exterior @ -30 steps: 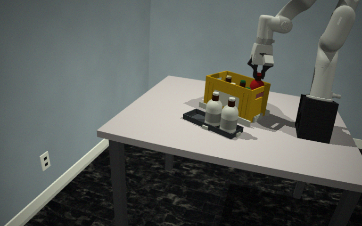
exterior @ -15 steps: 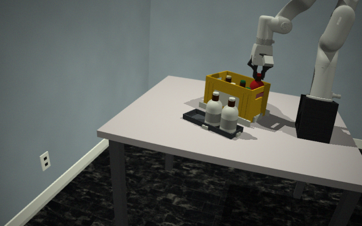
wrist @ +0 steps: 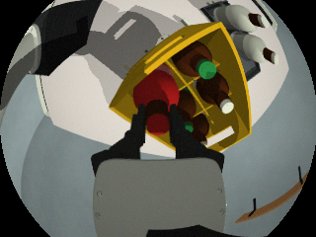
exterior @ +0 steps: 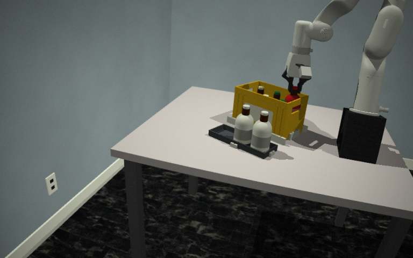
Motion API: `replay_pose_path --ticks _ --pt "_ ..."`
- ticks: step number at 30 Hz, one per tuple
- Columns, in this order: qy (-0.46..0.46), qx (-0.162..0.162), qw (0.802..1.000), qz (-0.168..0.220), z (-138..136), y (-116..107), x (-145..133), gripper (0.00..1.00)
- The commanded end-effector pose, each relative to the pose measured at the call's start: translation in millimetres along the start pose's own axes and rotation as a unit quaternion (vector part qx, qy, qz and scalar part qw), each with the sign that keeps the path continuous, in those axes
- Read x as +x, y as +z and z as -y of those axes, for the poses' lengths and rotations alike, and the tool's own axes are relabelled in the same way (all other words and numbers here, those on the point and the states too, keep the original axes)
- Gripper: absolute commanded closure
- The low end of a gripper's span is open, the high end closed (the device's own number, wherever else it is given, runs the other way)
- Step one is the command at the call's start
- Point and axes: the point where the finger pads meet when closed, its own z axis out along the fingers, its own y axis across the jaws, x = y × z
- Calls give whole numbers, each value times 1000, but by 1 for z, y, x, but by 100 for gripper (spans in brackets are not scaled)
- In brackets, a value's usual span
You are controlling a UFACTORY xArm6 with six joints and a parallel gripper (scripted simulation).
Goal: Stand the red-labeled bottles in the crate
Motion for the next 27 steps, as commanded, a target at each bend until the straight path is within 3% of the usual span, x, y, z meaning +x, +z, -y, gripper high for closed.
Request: replay_pose_path --ticks 1,27 --pt "0 -1 1000 1 -1 4 -1 100" --pt "0 -1 1000 1 -1 24 -1 100"
